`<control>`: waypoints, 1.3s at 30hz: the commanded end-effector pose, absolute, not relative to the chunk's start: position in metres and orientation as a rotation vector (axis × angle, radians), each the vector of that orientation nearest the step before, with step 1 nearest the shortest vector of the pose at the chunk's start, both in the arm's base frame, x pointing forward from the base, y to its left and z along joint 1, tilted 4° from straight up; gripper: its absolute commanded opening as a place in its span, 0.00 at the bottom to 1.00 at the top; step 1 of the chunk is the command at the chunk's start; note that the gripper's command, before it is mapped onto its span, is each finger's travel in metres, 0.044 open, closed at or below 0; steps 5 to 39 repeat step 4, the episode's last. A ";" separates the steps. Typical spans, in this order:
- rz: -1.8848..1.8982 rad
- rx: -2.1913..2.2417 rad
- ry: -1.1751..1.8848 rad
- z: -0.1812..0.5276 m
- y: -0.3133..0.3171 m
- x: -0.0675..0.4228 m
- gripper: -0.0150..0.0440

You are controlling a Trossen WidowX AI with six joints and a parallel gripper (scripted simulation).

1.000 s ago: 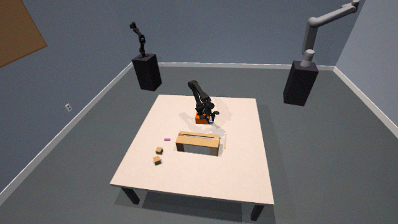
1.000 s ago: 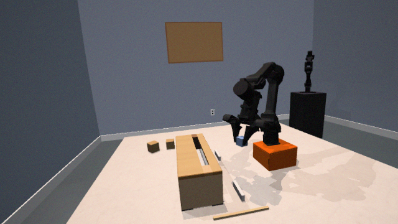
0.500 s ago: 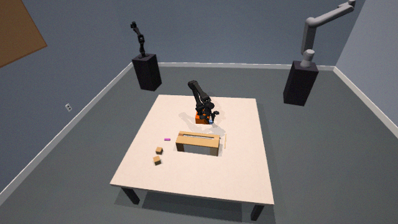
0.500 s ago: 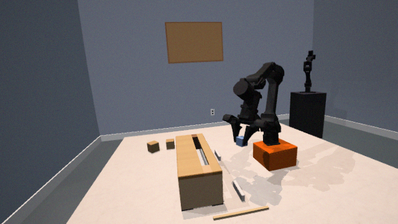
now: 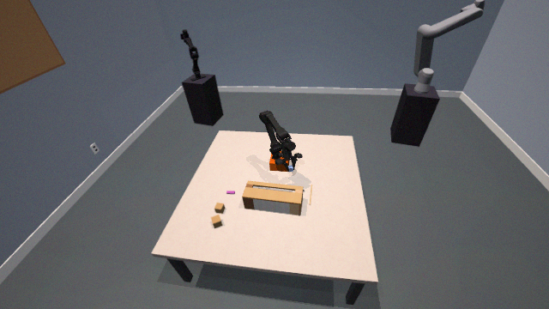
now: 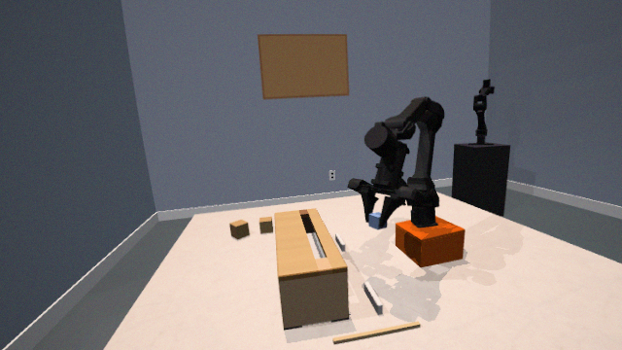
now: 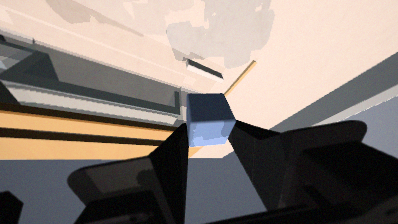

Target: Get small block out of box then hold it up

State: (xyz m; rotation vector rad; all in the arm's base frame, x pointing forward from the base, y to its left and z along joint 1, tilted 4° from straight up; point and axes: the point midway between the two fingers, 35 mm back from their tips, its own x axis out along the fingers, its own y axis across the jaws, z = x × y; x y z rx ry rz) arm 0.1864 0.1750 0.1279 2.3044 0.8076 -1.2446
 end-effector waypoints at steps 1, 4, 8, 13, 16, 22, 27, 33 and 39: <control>-1.246 2.299 0.815 0.128 0.175 0.186 0.25; -1.246 2.299 0.815 0.128 0.175 0.186 0.25; -1.246 2.299 0.815 0.128 0.175 0.186 0.25; -1.246 2.299 0.815 0.128 0.175 0.186 0.25; -1.246 2.299 0.815 0.128 0.175 0.186 0.25; -1.246 2.299 0.815 0.128 0.175 0.186 0.25; -1.246 2.299 0.815 0.128 0.175 0.186 0.25; -1.246 2.299 0.815 0.128 0.175 0.186 0.25; -1.246 2.299 0.815 0.128 0.175 0.186 0.25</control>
